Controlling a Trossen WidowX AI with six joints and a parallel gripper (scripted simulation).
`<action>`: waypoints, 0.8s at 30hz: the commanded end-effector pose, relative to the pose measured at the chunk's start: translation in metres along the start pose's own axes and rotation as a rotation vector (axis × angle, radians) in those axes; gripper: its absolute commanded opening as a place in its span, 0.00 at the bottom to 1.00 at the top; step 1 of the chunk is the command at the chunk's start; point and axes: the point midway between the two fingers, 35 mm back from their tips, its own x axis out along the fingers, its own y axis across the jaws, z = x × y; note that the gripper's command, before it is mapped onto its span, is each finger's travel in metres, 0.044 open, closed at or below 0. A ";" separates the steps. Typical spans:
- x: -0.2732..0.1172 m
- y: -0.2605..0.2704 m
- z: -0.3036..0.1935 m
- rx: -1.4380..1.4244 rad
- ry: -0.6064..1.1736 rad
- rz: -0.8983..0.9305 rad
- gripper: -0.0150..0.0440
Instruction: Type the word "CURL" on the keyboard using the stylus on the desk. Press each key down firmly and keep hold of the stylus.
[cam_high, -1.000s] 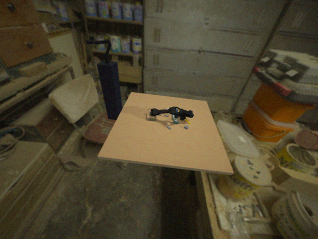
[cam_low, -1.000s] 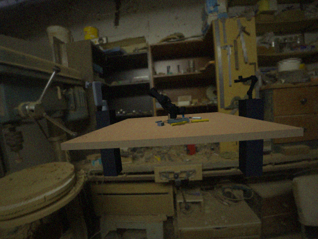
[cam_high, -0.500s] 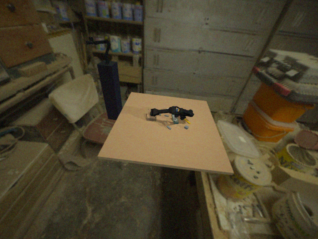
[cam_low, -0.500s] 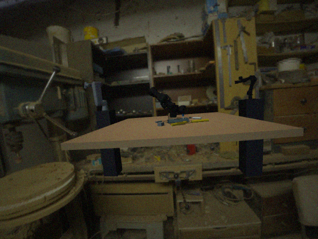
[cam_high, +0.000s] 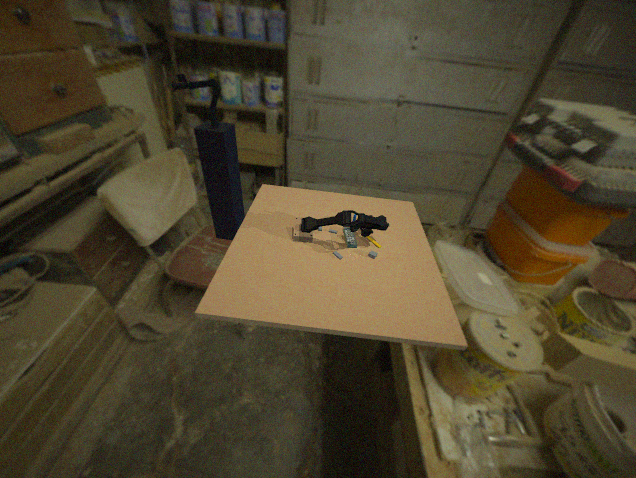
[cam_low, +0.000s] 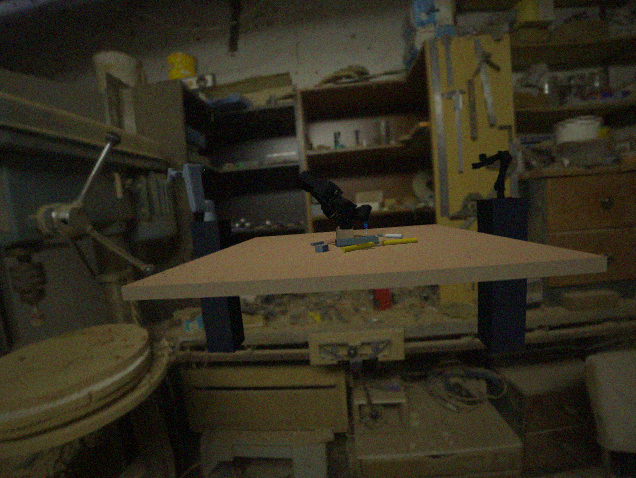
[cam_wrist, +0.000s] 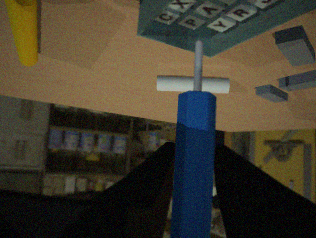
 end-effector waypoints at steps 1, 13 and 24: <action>0.002 -0.003 -0.002 0.000 0.001 -0.001 0.25; 0.015 -0.025 -0.014 0.006 0.006 0.001 0.25; 0.025 -0.026 0.002 0.007 0.005 0.001 0.25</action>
